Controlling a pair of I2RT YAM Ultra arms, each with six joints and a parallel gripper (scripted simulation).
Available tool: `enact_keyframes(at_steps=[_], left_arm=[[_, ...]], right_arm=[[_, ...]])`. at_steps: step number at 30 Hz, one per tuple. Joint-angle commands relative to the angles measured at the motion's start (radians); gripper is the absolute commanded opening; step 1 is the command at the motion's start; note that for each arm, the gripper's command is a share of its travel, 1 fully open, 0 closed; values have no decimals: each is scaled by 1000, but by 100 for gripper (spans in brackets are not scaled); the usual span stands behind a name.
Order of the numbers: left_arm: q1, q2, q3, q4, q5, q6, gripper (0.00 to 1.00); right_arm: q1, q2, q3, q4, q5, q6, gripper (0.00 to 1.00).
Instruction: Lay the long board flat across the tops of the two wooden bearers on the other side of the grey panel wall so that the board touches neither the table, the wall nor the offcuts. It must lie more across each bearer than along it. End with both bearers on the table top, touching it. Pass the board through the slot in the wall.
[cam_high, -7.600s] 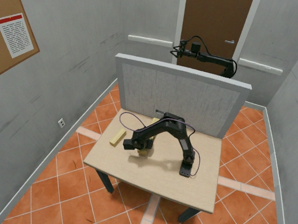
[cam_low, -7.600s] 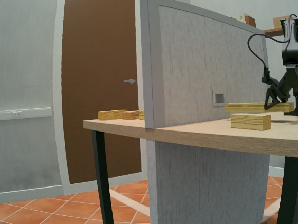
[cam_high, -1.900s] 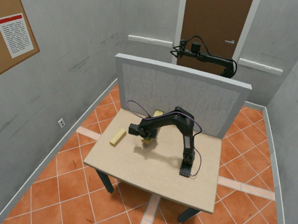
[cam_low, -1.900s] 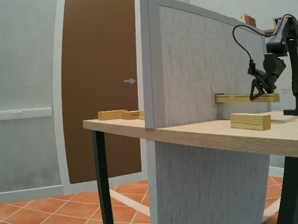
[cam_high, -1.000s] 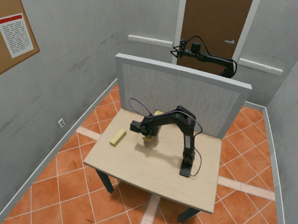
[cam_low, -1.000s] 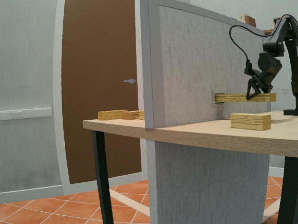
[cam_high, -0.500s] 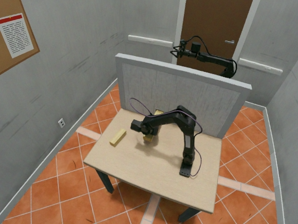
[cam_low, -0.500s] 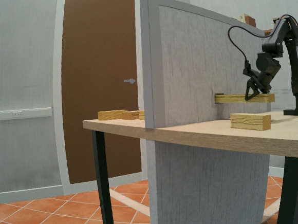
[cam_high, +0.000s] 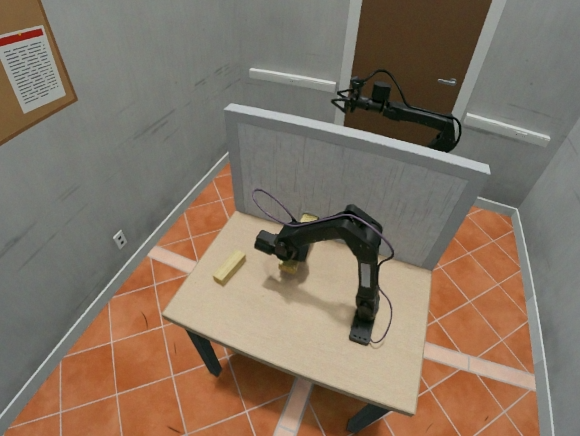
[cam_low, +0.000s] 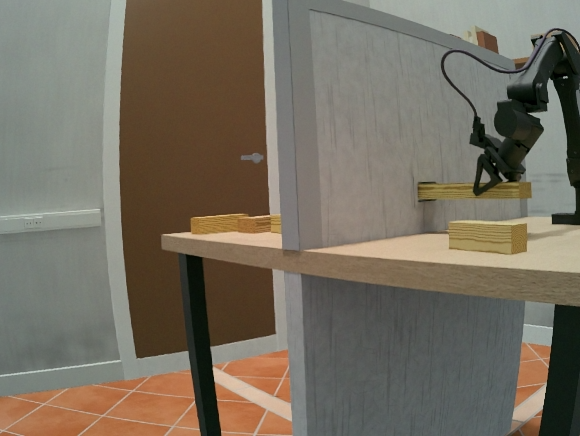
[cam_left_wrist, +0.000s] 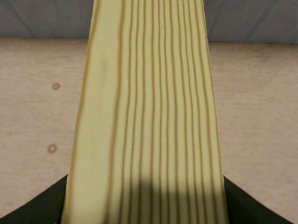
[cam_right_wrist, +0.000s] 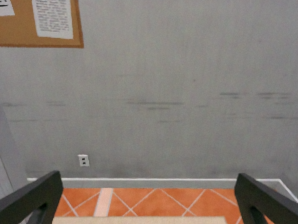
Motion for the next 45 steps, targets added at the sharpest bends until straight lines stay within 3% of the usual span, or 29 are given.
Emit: enact_keyframes(at_steps=[1, 10, 23, 26, 39, 45], left_arm=[[-19, -41, 50, 22, 74, -16, 0], [-39, -36, -22, 45, 68, -49, 0], [-59, -43, -40, 71, 64, -80, 0], [-62, -55, 36, 77, 65, -86, 0], [-90, -51, -38, 114, 58, -129, 0], [-76, -54, 30, 100, 60, -113, 0]], right_arm=[[9, 9, 44, 29, -9, 3, 100], [9, 9, 44, 29, -9, 3, 100], [9, 9, 44, 29, -9, 3, 100], [9, 9, 44, 29, -9, 3, 100], [9, 9, 44, 29, -9, 3, 100], [9, 9, 44, 29, -9, 3, 100]])
